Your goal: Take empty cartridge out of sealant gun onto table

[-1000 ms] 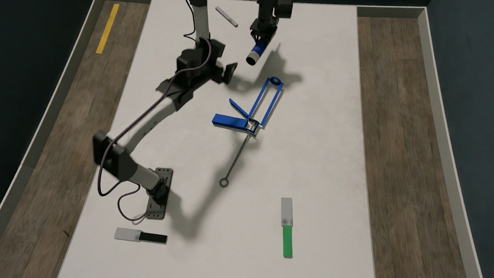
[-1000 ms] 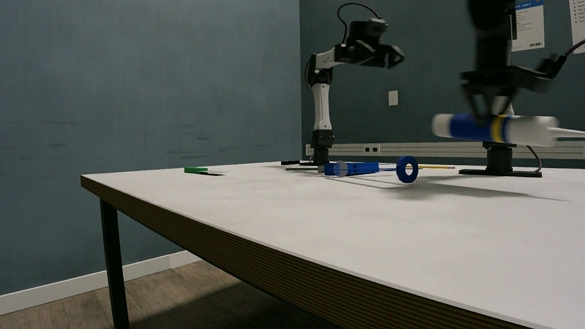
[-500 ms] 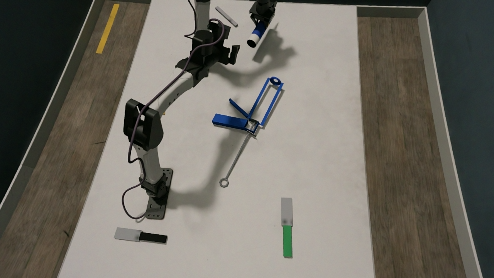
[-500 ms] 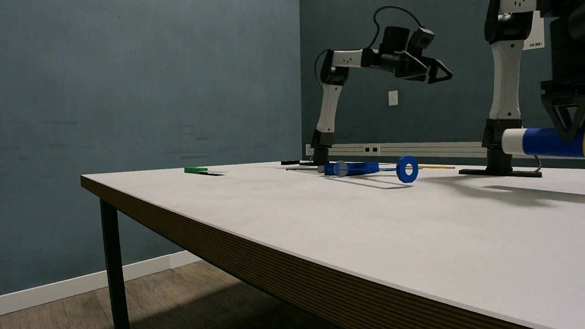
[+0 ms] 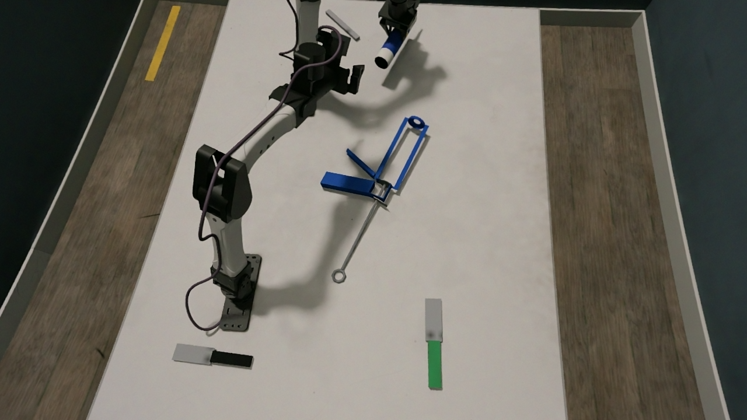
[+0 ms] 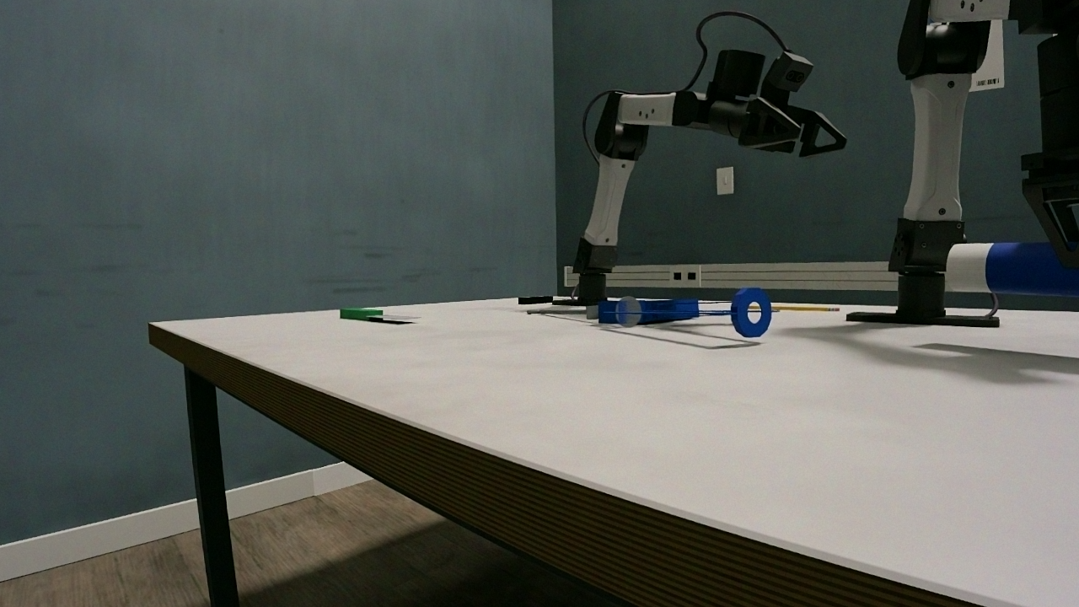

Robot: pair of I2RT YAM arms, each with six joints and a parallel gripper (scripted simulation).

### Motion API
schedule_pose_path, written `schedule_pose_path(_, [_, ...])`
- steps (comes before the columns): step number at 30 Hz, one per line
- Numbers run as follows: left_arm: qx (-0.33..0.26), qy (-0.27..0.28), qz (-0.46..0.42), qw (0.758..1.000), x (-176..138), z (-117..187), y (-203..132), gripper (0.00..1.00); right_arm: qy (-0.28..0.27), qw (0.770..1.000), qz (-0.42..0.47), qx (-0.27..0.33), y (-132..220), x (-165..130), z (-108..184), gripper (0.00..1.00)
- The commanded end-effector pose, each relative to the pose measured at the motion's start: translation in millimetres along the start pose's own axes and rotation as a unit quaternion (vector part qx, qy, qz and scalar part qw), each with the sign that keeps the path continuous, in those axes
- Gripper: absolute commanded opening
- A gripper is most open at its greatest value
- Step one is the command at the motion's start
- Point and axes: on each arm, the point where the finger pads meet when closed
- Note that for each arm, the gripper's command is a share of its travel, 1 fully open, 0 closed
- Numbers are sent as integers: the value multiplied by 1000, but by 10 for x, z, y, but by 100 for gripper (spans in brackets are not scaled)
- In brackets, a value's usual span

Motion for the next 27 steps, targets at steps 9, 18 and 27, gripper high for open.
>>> schedule_pose_path(9, [-18,-23,-12,1000,105,-370,-116,41,-33,999,-2,-10,-82,287,88,100])
schedule_pose_path(18, [-4,-13,-11,1000,47,-491,-35,41,-33,999,-2,-10,-82,287,88,100])
schedule_pose_path(27, [-9,-16,-11,1000,60,-457,-51,41,-33,999,-2,-10,-82,287,88,100])
Point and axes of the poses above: on each arm, the point where the finger pads meet when closed, its own z axis back along the fingers, its own y axis across the jaws, x = y × z, and after that the axes turned 15 degrees about z, right-handed
